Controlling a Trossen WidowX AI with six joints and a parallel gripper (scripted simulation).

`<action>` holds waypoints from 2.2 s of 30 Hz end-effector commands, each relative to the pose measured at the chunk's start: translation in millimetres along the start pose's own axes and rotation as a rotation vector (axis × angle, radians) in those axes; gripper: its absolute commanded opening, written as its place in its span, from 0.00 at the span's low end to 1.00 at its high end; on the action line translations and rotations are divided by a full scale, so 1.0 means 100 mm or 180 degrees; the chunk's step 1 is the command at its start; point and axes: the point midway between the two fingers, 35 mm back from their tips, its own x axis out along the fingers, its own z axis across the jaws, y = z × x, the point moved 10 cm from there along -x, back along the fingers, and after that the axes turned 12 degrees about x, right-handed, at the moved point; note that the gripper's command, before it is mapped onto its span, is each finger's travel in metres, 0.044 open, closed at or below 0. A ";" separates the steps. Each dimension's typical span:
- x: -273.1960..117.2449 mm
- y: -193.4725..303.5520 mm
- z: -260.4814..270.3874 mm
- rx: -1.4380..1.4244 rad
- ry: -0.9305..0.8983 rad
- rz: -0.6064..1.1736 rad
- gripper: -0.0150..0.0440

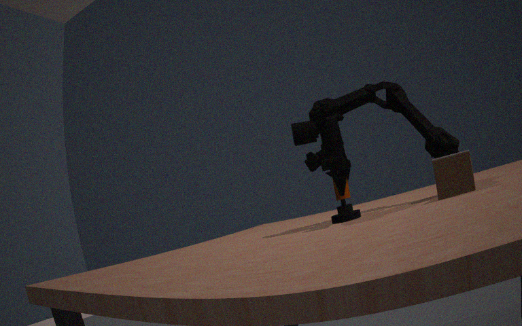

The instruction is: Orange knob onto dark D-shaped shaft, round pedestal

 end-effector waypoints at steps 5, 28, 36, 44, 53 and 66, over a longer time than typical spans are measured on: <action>-0.05 0.00 -0.01 -0.0092 0.0006 -0.0005 0.25; 0.00 0.00 0.00 -0.0678 0.0007 -0.0005 0.25; -0.04 0.00 -0.02 -0.0678 0.0007 -0.0004 0.25; -0.05 -0.02 -0.02 -0.1311 0.0007 -0.0004 0.25; -0.03 -0.02 0.00 -0.1345 0.0007 -0.0004 0.25; 0.00 0.00 -0.01 -0.1345 0.0008 -0.0004 0.25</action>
